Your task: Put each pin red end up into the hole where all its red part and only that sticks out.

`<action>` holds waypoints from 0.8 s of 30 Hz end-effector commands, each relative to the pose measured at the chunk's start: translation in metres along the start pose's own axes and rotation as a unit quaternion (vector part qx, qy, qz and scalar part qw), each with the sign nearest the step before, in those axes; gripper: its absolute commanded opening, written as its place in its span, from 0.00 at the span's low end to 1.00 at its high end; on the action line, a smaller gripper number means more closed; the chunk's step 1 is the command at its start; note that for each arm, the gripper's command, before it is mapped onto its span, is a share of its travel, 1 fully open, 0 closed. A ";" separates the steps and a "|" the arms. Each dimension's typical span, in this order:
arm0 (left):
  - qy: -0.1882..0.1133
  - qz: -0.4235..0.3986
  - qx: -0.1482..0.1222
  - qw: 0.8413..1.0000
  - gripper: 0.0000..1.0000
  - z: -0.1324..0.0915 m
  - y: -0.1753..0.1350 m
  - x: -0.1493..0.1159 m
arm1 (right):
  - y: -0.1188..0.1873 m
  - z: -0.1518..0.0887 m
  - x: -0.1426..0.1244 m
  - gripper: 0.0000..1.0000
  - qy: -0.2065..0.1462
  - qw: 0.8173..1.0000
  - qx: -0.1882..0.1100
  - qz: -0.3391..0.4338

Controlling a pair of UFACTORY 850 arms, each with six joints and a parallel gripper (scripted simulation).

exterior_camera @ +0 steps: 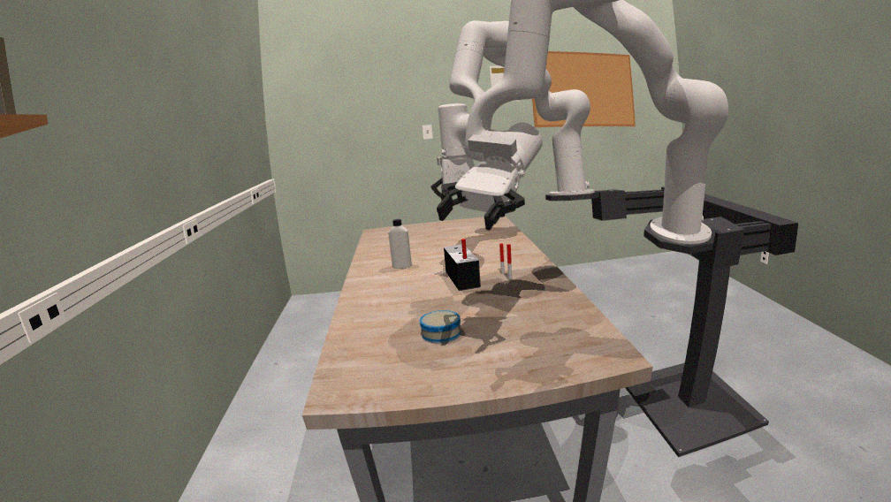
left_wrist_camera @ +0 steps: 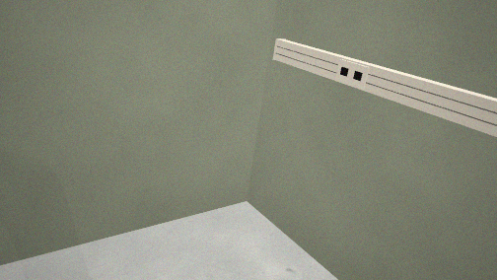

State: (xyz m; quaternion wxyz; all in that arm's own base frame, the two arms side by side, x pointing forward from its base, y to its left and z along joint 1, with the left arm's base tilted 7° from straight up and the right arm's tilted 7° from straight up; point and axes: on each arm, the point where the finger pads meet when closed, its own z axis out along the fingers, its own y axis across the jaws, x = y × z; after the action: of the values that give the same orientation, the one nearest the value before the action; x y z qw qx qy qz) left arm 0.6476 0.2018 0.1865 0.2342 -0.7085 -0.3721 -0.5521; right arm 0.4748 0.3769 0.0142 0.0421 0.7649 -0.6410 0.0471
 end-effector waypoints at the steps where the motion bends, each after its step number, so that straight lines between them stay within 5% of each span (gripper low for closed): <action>1: 0.001 -0.001 0.000 1.000 1.00 0.000 0.001 0.001 | -0.001 -0.025 -0.001 1.00 -0.001 1.000 0.001 0.000; 6: 0.001 -0.001 0.000 1.000 1.00 0.000 0.001 0.001 | -0.001 -0.054 0.000 1.00 -0.001 1.000 0.000 0.000; 12: 0.001 -0.001 0.000 1.000 1.00 0.000 0.001 0.001 | 0.004 -0.057 -0.001 1.00 -0.001 1.000 0.001 0.000; 24: 0.001 -0.001 0.000 1.000 1.00 0.000 0.001 0.001 | 0.084 -0.058 -0.009 1.00 -0.001 1.000 0.001 0.000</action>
State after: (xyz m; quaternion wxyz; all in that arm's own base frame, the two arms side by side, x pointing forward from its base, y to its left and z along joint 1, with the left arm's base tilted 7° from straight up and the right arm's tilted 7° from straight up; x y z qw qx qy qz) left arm 0.6476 0.2018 0.1865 0.2342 -0.7085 -0.3721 -0.5521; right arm 0.4061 0.3784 0.0699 0.0433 0.7653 -0.6405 0.0459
